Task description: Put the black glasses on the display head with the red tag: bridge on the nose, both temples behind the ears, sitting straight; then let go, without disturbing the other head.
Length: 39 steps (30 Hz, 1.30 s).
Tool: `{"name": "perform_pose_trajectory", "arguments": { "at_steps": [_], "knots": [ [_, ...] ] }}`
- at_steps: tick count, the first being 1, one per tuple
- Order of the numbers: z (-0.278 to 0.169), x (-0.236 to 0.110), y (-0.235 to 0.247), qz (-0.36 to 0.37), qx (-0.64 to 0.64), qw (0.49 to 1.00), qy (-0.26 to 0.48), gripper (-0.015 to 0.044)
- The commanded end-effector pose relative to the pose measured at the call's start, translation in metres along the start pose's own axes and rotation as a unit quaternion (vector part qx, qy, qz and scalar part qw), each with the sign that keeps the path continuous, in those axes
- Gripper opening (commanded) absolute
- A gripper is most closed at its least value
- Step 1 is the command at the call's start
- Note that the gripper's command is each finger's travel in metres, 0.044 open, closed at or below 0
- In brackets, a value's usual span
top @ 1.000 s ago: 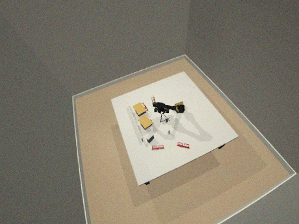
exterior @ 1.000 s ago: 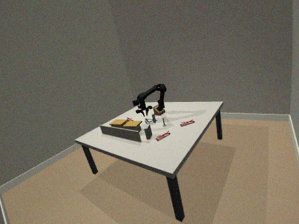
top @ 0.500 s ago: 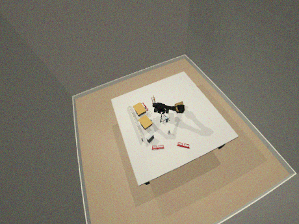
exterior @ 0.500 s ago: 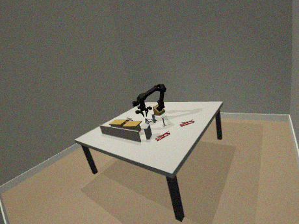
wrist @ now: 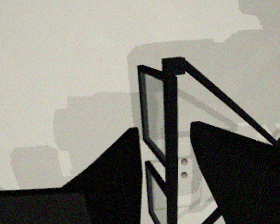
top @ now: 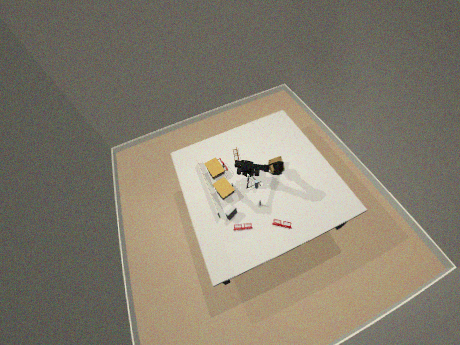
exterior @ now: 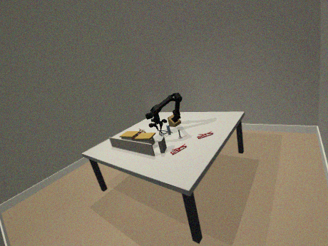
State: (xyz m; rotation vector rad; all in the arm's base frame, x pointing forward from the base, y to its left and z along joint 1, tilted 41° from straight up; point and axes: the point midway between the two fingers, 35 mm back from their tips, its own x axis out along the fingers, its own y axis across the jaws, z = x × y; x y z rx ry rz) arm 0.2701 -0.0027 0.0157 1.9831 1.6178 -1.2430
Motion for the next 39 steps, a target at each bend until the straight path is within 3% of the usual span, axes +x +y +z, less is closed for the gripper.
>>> {"name": "perform_pose_trajectory", "arguments": {
  "at_steps": [1, 13, 30, 39],
  "knots": [
    [0.0, 0.01, -0.001, -0.004, 0.003, 1.0, 0.003, 0.012],
    [0.0, 0.028, -0.002, -0.005, 0.003, 1.0, 0.004, 0.012],
    [0.0, 0.029, -0.007, -0.005, 0.003, 1.0, 0.004, 0.012],
    [0.0, 0.028, -0.004, -0.003, 0.001, 1.0, 0.001, 0.006]
  ]
}}
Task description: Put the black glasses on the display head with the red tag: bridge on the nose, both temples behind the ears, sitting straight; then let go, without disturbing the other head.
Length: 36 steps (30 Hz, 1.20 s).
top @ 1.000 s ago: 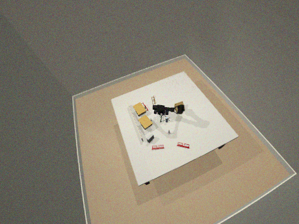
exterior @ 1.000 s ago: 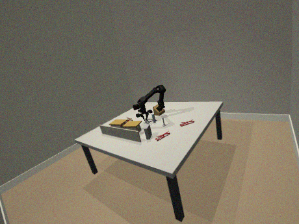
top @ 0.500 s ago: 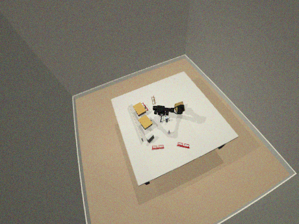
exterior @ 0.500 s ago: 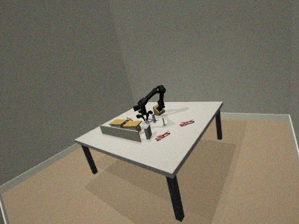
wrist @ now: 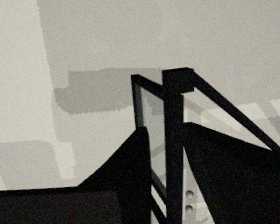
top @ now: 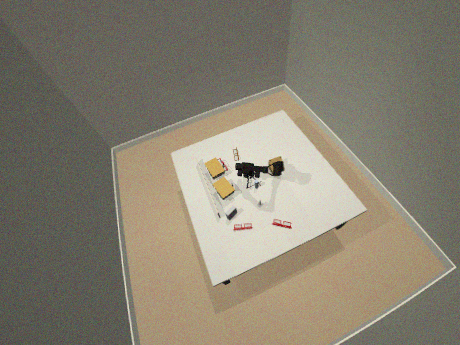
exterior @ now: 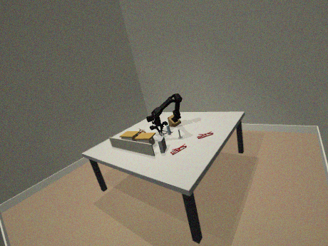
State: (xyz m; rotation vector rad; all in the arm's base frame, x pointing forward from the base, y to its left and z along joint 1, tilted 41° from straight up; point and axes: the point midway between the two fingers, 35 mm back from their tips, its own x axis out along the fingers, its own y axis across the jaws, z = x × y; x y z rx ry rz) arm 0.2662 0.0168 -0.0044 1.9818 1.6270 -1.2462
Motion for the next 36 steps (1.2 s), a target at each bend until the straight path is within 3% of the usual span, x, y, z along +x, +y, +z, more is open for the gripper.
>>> {"name": "perform_pose_trajectory", "arguments": {
  "at_steps": [1, 9, 17, 36],
  "knots": [
    [0.0, 0.0, 0.0, 0.0, 0.0, 1.0, 0.0, 0.0053],
    [0.0, 0.0, 0.0, 0.0, 0.0, 1.0, 0.0, 0.0],
    [0.0, -0.006, 0.002, 0.001, 0.0, 1.0, 0.0, 0.0],
    [0.0, -0.101, 0.003, -0.001, 0.003, 1.0, 0.001, 0.0]
  ]
}}
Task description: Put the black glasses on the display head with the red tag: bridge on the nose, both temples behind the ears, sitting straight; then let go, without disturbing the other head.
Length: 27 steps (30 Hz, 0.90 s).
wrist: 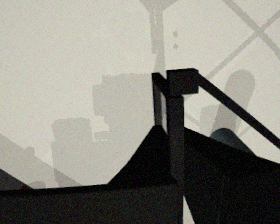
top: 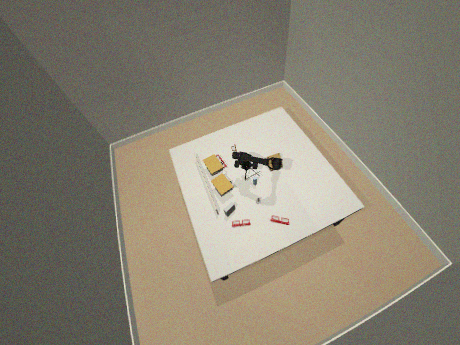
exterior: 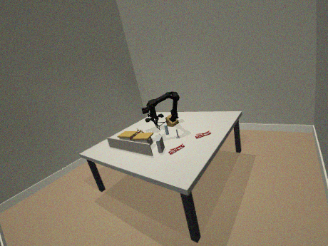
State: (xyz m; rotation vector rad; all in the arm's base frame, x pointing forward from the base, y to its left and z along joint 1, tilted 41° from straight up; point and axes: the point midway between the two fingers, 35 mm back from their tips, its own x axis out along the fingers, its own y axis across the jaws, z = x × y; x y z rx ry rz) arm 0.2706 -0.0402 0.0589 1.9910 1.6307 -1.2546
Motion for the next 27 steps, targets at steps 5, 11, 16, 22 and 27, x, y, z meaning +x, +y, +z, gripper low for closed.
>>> {"name": "perform_pose_trajectory", "arguments": {
  "at_steps": [5, 11, 16, 22, 27],
  "knots": [
    [-0.002, -0.017, -0.001, 0.001, -0.007, 1.0, -0.002, 0.0],
    [-0.029, -0.018, 0.002, 0.004, -0.041, 0.999, -0.008, 0.0],
    [-0.063, -0.019, 0.001, 0.007, -0.082, 0.997, -0.012, 0.0],
    [-0.106, -0.019, -0.007, 0.008, -0.132, 0.991, -0.014, 0.0],
    [-0.141, -0.019, -0.018, 0.008, -0.174, 0.985, -0.011, 0.0]
  ]
}}
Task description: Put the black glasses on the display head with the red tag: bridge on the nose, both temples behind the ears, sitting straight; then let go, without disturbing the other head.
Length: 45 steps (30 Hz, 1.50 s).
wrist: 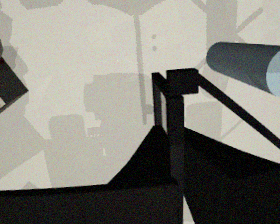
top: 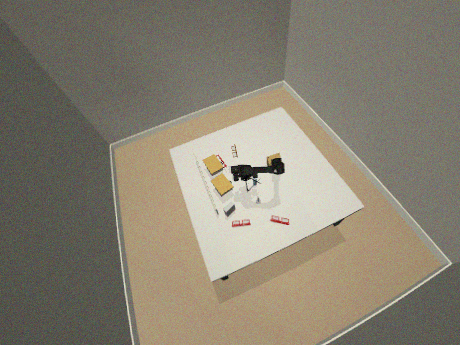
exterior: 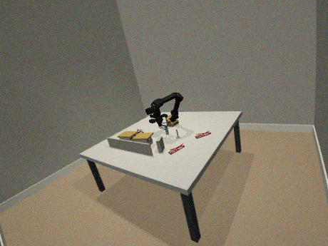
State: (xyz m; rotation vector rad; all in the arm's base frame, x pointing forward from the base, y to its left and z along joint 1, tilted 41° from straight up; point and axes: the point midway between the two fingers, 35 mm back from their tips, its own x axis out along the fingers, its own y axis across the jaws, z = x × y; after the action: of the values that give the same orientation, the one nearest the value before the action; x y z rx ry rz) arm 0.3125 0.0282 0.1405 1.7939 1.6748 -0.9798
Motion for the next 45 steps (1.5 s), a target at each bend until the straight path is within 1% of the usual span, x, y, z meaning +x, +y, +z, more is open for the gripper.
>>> {"name": "perform_pose_trajectory", "arguments": {
  "at_steps": [1, 11, 24, 27, 38, 45],
  "knots": [
    [-0.037, -0.003, -0.001, 0.004, -0.041, 0.999, 0.005, 0.0],
    [-0.108, -0.004, -0.018, 0.001, -0.121, 0.992, 0.019, 0.0],
    [-0.109, -0.002, -0.019, 0.001, -0.122, 0.992, 0.019, 0.0],
    [-0.109, 0.006, -0.018, 0.001, -0.123, 0.992, 0.019, 0.0],
    [-0.111, 0.052, -0.019, 0.001, -0.123, 0.992, 0.02, 0.0],
    [-0.111, 0.055, -0.019, 0.001, -0.123, 0.992, 0.021, 0.0]
  ]
}}
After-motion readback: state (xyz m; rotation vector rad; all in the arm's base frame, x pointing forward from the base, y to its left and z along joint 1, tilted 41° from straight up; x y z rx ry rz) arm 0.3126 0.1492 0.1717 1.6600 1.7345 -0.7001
